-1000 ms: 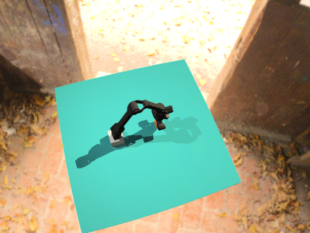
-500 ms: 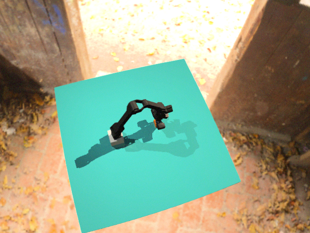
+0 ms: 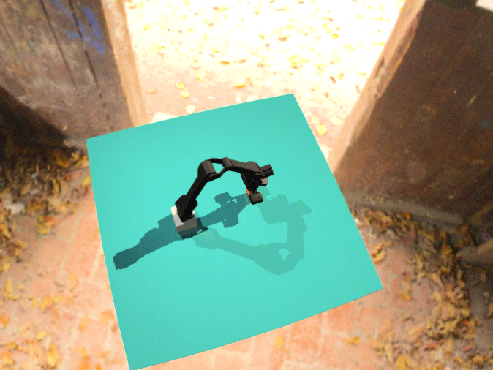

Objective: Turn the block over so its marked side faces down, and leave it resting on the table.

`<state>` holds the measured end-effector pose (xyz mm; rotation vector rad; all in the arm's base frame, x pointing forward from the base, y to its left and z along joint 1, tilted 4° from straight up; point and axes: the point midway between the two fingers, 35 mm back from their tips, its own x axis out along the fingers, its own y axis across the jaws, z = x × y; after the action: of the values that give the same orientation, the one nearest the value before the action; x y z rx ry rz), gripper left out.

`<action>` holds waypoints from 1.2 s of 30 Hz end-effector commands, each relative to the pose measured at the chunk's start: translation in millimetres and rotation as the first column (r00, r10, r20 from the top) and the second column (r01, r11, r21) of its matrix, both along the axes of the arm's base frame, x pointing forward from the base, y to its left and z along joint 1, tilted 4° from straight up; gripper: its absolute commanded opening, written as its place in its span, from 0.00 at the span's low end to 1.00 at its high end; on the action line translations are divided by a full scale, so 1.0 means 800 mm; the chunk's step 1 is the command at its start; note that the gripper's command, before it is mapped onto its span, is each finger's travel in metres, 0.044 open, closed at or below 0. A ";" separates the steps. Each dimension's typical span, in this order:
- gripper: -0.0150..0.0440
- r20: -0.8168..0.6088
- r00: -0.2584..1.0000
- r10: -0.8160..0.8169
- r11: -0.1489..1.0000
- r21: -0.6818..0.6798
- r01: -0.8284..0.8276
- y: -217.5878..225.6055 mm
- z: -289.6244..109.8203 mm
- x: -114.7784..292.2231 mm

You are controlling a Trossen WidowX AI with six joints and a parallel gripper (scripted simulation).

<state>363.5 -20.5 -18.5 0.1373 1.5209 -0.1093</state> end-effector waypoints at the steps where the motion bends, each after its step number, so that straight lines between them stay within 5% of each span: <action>1: 0.25 0.072 0.997 -0.007 1.000 -0.017 0.008 -0.001 -0.001 0.002; 25: 0.25 0.431 0.902 -0.001 0.997 -0.069 0.034 0.001 -0.002 -0.007; 36: 0.25 0.482 0.876 0.004 0.996 -0.077 0.038 0.001 -0.009 -0.004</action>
<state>357.8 -19.4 -21.0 0.1011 1.0414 -0.1331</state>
